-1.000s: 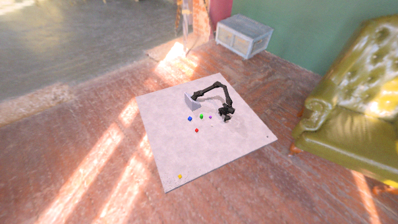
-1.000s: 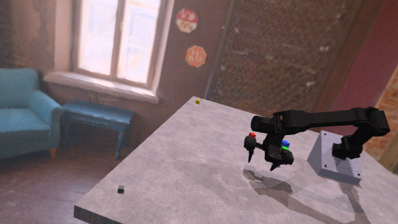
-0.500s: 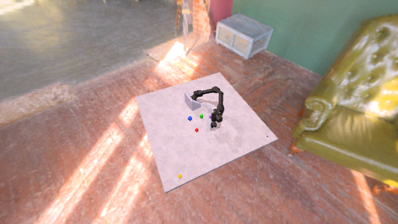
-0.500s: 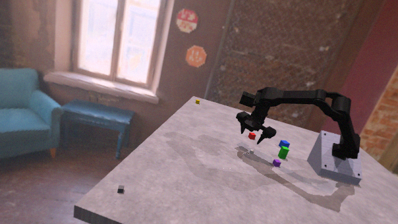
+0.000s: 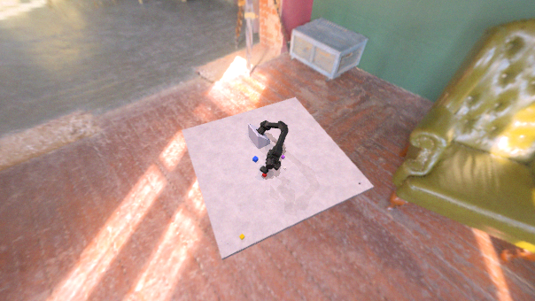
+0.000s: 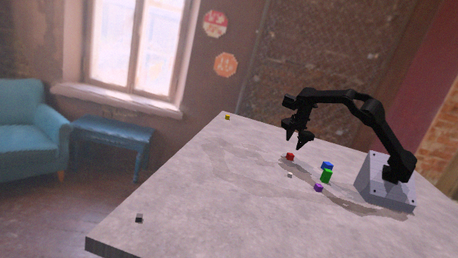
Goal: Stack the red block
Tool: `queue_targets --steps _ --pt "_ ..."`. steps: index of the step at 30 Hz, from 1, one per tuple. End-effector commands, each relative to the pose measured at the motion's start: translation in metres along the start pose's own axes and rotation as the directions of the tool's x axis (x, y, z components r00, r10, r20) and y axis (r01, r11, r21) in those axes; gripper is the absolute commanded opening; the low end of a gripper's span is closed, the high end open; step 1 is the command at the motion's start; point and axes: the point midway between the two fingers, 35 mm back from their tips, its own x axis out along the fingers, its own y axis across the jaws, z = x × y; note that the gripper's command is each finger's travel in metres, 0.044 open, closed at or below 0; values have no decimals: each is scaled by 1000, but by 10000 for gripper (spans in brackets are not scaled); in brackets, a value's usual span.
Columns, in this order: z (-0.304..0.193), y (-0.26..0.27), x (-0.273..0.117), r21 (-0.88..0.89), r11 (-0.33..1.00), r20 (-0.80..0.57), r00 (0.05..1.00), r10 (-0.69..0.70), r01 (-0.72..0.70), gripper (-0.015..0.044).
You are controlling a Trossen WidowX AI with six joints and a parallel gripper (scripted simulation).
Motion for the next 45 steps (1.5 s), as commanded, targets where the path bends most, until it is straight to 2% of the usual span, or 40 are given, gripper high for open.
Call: queue_targets --steps 1,7,15,45 --pt "-25 -22 -1 101 994 25 999 28 -31 440" --pt "-30 -25 2 119 992 30 999 34 -38 440" --pt "-28 -23 41 119 992 31 999 36 -40 440" --pt "-27 -20 78 118 992 32 999 38 -42 440"
